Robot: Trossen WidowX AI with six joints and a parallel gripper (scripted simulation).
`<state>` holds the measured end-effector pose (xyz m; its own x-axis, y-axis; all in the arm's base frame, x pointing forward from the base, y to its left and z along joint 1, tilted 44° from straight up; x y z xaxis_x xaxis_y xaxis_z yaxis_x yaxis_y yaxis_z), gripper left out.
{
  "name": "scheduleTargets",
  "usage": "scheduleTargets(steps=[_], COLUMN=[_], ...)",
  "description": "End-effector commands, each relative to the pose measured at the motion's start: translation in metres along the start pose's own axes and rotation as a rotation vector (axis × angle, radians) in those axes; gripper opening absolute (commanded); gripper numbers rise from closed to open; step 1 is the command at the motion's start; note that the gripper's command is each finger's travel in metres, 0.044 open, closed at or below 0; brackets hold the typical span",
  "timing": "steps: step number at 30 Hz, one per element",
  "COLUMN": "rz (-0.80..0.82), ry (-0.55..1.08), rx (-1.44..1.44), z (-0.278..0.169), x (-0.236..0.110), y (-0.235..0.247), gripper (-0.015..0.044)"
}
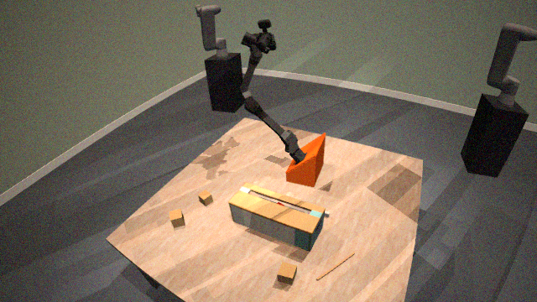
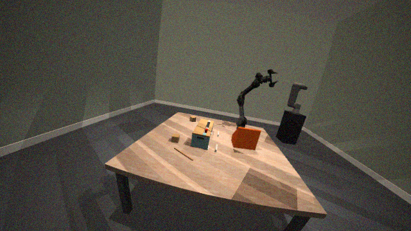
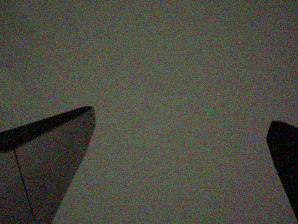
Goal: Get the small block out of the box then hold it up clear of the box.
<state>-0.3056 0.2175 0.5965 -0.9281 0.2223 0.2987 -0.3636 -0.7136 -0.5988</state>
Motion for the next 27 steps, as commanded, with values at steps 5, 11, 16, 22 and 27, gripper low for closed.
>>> scheduleTargets(steps=[5, 11, 16, 22, 27], rz=[-0.105, -0.212, -0.305, -0.418, -0.521], ry=[0.293, 0.535, 0.731, 0.955, 1.157], rx=[0.082, 0.162, 0.234, 0.326, 0.403], z=[-0.105, -0.189, -0.252, -0.317, -0.366], x=[-0.010, -0.043, -0.086, -0.149, -0.216], y=[-0.032, -0.060, -0.080, -0.096, -0.104], gripper=[0.0400, 0.0400, 0.0400, 0.0400, 0.0400])
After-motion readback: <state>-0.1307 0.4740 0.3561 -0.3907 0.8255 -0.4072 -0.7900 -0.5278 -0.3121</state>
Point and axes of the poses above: the point midway between the two fingers, 35 mm back from their tips, its own x axis out along the fingers, its own y axis across the jaws, z = x × y, the point moved 1 cm from there along -x, back along the fingers, and after that the axes turned 8 degrees about x, right-handed, at the moved point
